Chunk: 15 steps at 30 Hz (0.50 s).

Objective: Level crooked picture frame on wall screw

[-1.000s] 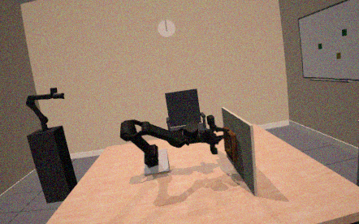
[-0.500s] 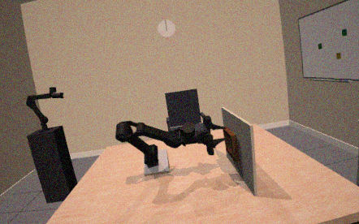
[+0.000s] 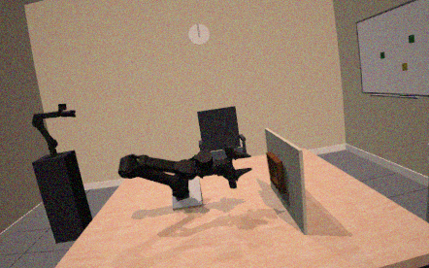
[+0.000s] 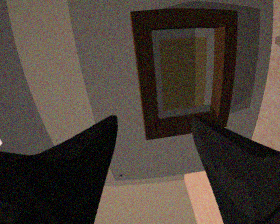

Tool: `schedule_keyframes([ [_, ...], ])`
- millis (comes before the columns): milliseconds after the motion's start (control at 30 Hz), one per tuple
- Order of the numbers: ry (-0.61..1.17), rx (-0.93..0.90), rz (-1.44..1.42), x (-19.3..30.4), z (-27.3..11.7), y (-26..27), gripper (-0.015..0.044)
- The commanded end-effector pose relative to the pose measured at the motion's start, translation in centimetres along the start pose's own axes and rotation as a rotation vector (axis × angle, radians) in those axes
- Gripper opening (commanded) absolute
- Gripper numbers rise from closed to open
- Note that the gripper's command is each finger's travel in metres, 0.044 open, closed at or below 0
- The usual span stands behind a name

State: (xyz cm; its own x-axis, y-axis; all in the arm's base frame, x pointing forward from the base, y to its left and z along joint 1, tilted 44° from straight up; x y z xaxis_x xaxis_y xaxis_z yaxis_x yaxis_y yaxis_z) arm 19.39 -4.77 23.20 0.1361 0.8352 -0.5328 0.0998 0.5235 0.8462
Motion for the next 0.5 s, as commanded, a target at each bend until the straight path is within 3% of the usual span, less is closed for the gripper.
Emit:
schedule_keyframes([
  [0,-0.014,-0.017,-0.001,-0.7,-1.7,1.7,0.026],
  [300,-0.006,-0.013,0.012,-1.2,-8.9,4.0,0.026],
  [467,-0.005,-0.013,0.013,-1.1,-9.5,4.0,0.026],
])
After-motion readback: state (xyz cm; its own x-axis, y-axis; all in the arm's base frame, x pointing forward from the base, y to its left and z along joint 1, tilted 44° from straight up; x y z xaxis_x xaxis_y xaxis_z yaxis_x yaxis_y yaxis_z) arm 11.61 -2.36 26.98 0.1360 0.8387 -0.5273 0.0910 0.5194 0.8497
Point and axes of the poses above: the point midway between the two fingers, 35 mm back from their tips, its own z axis out along the fingers, its own y axis across the jaws, x = y × z, the point moved 9 cm from there along -z, back along the fingers, and after that the axes turned 5 degrees about z, right-handed, at the moved point
